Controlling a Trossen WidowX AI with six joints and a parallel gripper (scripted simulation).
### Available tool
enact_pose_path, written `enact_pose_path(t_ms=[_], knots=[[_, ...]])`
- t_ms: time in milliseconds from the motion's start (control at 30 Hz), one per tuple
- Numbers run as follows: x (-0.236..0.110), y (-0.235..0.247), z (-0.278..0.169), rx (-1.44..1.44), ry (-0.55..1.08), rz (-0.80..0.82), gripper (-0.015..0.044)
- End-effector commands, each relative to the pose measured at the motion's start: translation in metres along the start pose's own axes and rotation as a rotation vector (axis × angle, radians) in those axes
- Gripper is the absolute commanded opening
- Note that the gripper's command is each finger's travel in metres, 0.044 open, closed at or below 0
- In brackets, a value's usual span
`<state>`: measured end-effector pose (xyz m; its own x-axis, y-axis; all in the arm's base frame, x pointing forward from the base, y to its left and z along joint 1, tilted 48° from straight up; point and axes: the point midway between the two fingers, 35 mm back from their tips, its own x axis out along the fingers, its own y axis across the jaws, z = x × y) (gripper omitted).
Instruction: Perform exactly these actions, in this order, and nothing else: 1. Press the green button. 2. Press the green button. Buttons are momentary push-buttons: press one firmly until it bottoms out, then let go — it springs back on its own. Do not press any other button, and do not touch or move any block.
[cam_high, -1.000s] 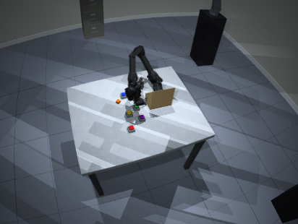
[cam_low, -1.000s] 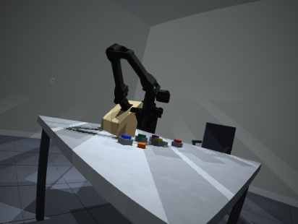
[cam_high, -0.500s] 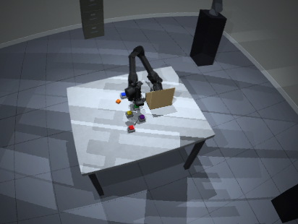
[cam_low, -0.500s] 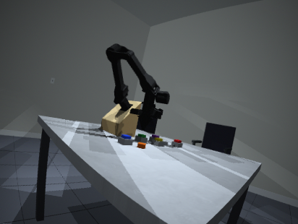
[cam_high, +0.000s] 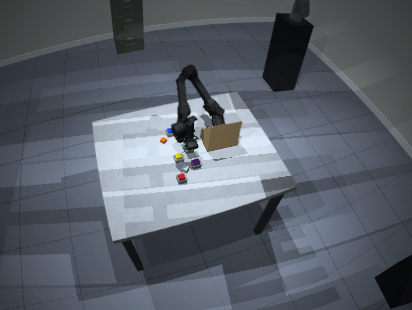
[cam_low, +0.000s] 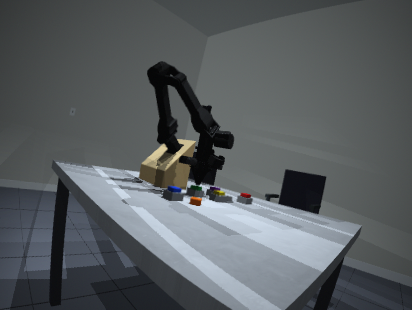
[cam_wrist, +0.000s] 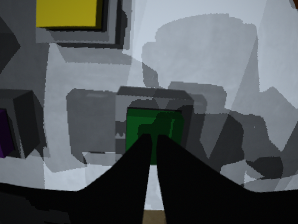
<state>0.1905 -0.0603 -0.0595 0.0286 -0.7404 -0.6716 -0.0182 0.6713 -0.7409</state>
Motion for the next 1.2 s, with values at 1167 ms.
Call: enact_pose_path(t_ms=[1167], knots=[[-0.019, 0.0, -0.003, -0.012, 0.007, -0.006, 0.002]])
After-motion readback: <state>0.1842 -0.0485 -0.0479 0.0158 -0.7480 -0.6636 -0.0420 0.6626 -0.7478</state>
